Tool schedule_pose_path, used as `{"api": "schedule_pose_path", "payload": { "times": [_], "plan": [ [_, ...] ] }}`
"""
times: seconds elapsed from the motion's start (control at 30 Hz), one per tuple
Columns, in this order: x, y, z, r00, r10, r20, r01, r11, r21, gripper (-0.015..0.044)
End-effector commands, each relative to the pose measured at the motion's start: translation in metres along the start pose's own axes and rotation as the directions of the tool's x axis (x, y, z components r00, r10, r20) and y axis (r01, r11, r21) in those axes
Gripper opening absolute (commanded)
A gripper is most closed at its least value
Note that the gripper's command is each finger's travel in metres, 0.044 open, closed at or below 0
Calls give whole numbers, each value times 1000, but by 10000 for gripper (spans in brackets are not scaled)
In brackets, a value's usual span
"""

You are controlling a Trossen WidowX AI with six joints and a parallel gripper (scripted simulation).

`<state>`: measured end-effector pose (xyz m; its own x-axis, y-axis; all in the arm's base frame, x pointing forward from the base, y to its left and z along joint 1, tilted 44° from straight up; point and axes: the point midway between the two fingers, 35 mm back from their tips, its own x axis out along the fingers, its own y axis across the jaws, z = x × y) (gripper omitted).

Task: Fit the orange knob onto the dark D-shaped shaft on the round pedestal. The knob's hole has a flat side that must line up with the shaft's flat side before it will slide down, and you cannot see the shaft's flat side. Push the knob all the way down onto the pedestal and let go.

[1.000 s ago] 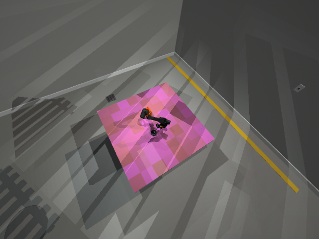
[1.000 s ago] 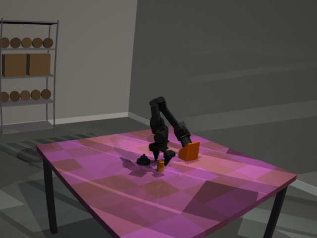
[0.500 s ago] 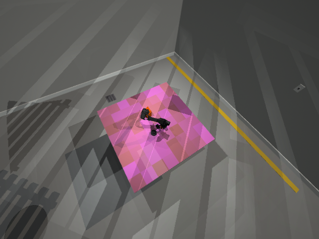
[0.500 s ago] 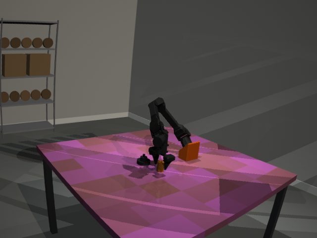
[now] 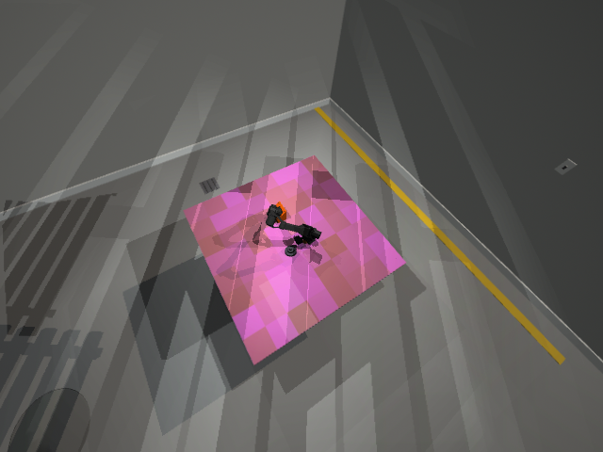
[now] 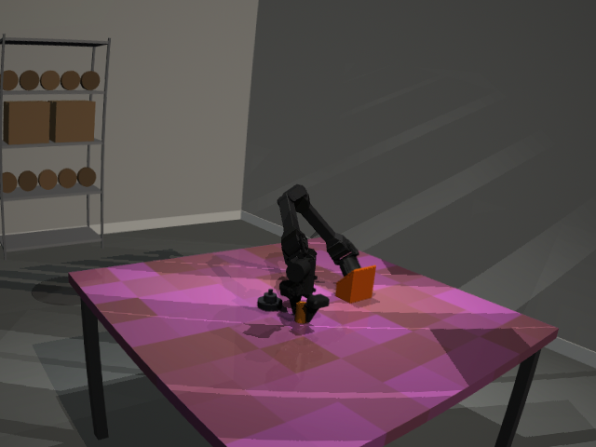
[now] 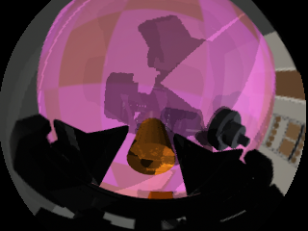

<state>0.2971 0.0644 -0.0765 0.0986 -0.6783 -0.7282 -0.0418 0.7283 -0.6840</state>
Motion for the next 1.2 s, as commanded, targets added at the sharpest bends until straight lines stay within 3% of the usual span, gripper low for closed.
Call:
{"api": "schedule_pose_path", "payload": {
  "times": [0.0, 0.1, 0.3, 0.43, 1.03, 1.17],
  "plan": [
    [2, -1, -1, 1000, -6, 0, 6, 1000, -7, 230],
    [2, -1, -1, 1000, -6, 0, 6, 1000, -7, 151],
    [2, -1, -1, 1000, -6, 0, 6, 1000, -7, 111],
    [-7, 1, 1, 1000, -3, 1, 3, 1000, -7, 6],
    [-128, 7, -4, 1000, 1, -1, -1, 1000, -8, 0],
    [-139, 6, -6, 1000, -1, -2, 1, 1000, -8, 0]
  ]
}}
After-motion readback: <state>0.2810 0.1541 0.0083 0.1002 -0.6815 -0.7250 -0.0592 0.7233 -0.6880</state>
